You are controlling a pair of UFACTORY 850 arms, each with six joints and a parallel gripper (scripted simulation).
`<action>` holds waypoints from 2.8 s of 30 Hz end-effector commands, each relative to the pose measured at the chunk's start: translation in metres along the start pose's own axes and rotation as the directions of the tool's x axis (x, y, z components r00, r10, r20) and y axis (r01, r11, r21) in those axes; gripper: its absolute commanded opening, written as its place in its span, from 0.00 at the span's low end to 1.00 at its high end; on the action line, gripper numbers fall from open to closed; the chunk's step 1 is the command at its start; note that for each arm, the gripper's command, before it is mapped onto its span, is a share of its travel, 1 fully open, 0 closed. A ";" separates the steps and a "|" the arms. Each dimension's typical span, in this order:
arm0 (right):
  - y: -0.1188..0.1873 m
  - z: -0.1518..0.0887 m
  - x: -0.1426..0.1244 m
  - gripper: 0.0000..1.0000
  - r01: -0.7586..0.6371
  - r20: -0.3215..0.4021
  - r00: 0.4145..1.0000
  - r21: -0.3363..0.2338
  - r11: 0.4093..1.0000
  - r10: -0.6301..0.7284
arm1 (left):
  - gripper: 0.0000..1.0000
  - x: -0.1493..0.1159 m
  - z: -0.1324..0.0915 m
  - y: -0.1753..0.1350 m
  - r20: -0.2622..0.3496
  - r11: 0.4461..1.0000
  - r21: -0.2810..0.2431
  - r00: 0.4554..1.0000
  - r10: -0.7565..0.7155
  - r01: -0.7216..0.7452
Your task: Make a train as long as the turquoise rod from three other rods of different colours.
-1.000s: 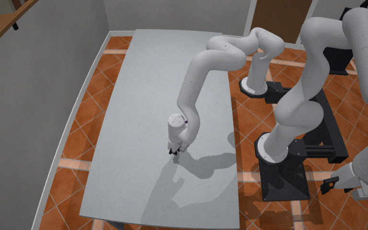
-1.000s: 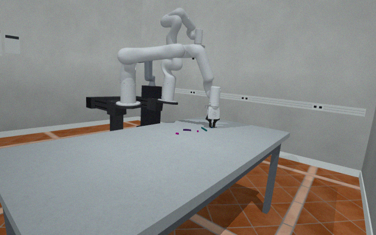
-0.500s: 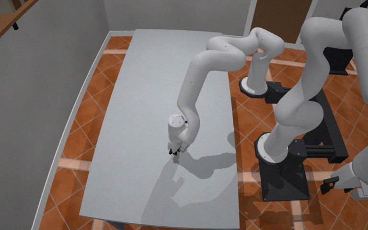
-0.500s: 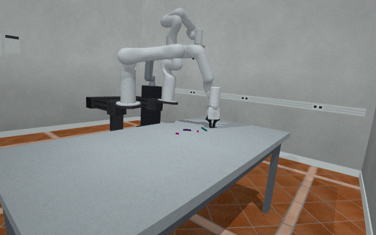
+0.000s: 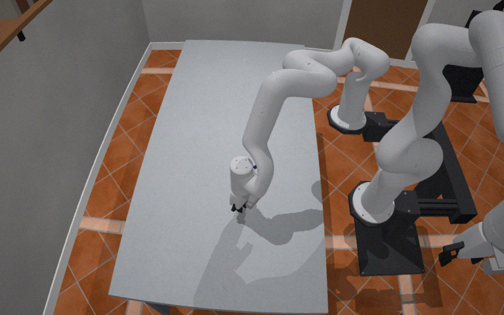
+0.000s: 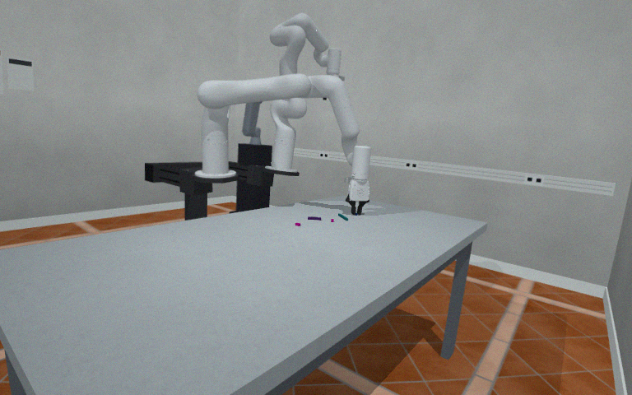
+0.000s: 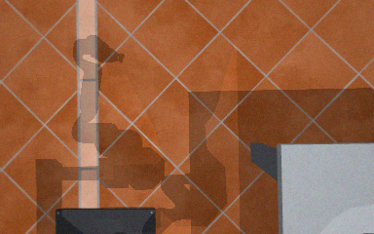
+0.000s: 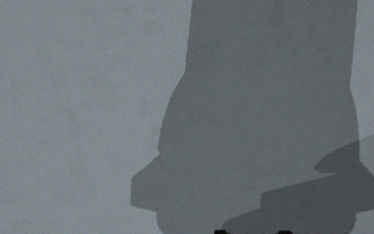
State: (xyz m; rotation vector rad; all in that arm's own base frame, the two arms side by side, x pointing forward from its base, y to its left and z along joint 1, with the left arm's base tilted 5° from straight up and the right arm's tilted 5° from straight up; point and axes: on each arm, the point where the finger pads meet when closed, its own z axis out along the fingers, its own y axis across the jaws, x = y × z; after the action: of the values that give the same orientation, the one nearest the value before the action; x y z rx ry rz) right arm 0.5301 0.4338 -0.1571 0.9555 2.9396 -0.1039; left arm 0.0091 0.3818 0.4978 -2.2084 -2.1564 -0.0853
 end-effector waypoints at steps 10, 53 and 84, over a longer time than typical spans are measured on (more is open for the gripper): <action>0.001 -0.001 0.000 0.26 0.000 0.001 1.000 -0.002 1.000 0.000 | 1.00 0.000 -0.001 0.000 -0.002 1.000 0.000 1.000 0.000 0.000; 0.001 -0.016 0.000 0.06 0.000 0.001 1.000 -0.002 1.000 0.000 | 1.00 0.000 -0.001 0.000 -0.002 1.000 0.000 1.000 0.000 0.000; -0.017 -0.101 -0.040 0.06 -0.097 0.001 0.995 -0.003 0.995 0.097 | 1.00 0.000 -0.001 0.000 -0.002 1.000 0.000 1.000 0.000 0.000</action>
State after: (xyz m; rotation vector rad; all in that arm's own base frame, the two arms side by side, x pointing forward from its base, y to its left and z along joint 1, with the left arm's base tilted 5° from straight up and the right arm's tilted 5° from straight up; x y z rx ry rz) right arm 0.5298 0.4371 -0.0575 0.9744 2.9333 -0.1036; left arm 0.0091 0.3818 0.4978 -2.2084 -2.1564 -0.0853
